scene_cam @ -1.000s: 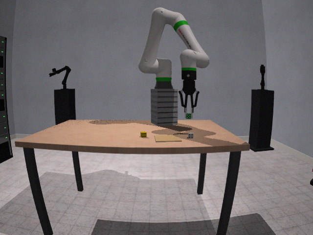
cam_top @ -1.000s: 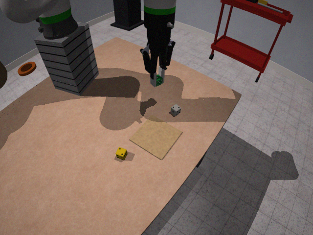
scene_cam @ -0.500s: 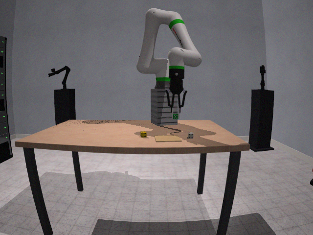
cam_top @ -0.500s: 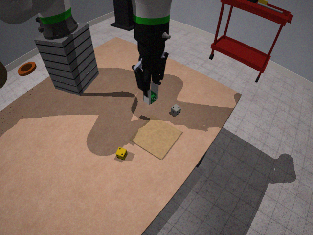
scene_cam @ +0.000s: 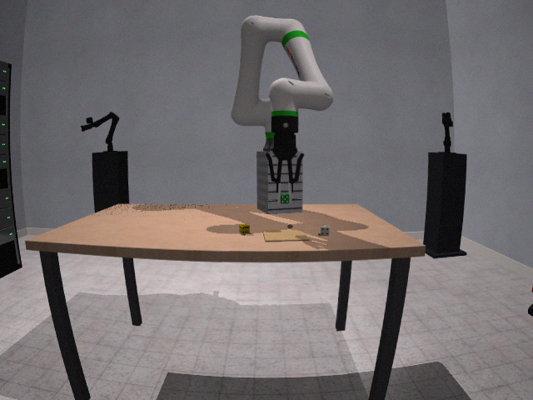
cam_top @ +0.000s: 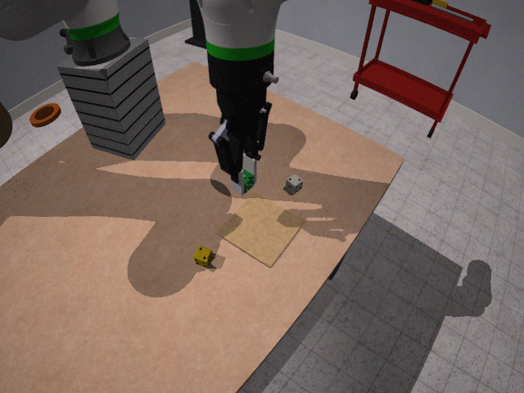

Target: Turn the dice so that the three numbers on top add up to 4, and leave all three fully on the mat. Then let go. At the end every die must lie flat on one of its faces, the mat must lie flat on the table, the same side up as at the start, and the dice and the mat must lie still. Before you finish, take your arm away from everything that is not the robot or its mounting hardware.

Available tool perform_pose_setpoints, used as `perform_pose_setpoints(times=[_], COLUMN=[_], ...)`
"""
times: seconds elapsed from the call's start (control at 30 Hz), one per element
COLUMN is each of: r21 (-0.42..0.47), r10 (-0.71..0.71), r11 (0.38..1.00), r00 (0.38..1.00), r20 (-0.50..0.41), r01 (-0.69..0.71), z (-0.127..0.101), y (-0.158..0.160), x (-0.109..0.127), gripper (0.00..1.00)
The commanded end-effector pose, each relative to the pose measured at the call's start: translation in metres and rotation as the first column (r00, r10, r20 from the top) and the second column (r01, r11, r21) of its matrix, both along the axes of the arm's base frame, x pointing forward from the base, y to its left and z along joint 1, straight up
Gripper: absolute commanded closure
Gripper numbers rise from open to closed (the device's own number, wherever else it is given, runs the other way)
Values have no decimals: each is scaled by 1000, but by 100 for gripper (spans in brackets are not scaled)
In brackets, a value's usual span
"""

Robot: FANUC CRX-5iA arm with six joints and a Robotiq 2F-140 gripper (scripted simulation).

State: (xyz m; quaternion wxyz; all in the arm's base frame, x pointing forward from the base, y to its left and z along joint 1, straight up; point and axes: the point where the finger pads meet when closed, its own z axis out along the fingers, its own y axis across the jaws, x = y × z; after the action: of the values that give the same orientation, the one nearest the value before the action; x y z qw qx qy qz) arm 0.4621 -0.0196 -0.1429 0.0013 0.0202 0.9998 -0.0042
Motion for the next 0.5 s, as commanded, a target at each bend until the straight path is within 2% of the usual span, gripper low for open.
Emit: perform_pose_setpoints(times=[0.0,0.2,0.47], r21=[0,0,0], r10=[0,0,0], r11=[1000,1000,1000], r00=[1000,1000,1000], r20=[0,0,0], r01=[0,0,0], z=[0,-8,-34], y=[0,0,0], x=[0,0,0], gripper=[84,84,84])
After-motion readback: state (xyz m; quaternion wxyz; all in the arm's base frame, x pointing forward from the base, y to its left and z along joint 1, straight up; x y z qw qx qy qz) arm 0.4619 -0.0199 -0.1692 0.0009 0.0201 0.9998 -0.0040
